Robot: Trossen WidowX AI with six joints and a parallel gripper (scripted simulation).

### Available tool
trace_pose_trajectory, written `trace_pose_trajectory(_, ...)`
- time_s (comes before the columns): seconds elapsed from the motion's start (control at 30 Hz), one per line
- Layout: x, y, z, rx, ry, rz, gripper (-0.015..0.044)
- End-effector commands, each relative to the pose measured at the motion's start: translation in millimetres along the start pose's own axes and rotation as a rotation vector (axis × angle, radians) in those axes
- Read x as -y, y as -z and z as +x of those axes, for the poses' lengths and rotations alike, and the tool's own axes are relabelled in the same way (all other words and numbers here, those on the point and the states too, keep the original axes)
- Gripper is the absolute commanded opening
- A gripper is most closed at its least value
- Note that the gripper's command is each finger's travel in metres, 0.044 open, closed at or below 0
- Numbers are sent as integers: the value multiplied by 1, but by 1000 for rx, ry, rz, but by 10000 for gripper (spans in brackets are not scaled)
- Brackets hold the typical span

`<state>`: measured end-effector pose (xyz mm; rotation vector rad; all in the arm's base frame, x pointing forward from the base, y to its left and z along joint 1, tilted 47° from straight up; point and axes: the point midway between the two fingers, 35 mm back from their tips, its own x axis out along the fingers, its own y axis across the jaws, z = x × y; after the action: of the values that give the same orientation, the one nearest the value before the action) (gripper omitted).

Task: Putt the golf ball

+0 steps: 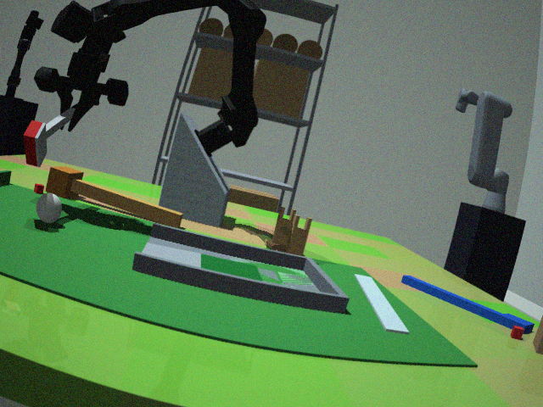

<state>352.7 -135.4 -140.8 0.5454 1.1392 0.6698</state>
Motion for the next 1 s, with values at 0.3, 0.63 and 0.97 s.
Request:
trace_pose_trajectory(0.3,12,18,30,3,-2,40,0)
trace_pose_trajectory(0.63,12,22,43,3,-3,40,0)
trace_pose_trajectory(0.97,11,27,58,3,-4,40,0)
